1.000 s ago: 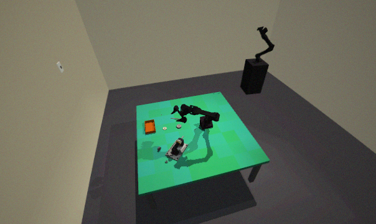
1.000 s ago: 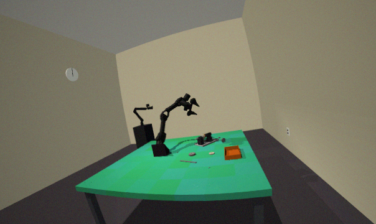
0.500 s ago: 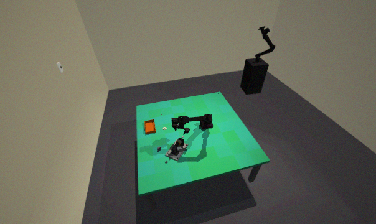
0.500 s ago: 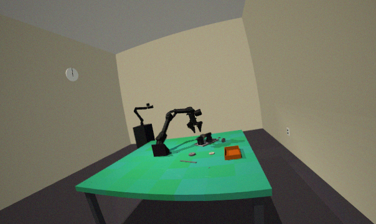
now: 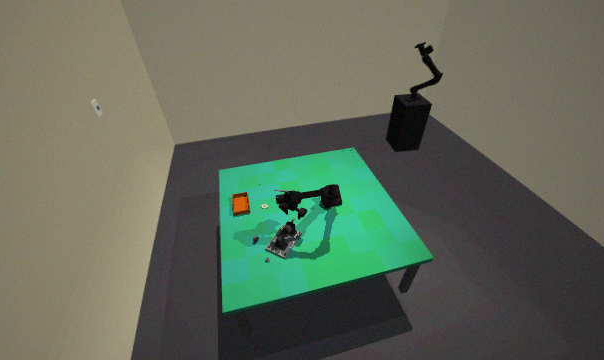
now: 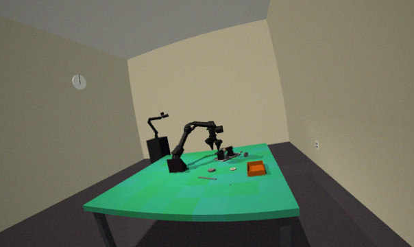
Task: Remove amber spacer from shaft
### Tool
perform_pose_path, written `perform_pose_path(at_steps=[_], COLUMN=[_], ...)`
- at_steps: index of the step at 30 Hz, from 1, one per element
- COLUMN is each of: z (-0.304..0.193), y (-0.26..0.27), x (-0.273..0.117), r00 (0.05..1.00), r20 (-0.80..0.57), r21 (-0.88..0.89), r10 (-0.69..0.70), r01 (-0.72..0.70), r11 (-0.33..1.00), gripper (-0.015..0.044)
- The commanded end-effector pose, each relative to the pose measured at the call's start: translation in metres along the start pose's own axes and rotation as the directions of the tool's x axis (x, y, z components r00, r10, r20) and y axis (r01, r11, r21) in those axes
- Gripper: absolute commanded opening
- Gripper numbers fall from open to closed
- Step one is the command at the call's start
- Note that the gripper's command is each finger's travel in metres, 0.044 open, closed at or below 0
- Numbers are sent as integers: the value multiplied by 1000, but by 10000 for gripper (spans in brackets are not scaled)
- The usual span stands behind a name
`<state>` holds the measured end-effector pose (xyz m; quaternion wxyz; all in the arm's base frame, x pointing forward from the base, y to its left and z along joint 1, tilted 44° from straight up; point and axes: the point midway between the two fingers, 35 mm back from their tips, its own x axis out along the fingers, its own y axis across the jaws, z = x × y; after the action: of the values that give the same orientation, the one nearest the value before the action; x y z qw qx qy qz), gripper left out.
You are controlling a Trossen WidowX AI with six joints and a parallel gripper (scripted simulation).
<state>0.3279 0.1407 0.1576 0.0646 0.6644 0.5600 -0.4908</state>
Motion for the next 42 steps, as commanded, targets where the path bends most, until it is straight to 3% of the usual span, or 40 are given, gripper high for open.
perform_pose_path(at_steps=[1, 24, 26, 29, 32, 36, 39, 42], z=[2, 2, 2, 0, -2, 0, 4, 11], y=[-1, -1, 2, 12, 26, 36, 39, 36], x=[2, 2, 3, 8, 13, 17, 20, 20], r00=[1000, 1000, 1000, 995, 974, 926, 883, 836], r20=[2, 2, -13, -91, -215, -363, -458, -541], r21=[3, 3, -40, -257, -574, -842, -888, -790], r10=[-10, -10, -2, 33, 77, 104, 103, 90], r01=[10, 10, 2, -56, -190, -374, -461, -470], r11=[1000, 1000, 999, 965, 797, 388, 0, -393], gripper=[440, 440, 440, 440, 440, 440, 440, 440])
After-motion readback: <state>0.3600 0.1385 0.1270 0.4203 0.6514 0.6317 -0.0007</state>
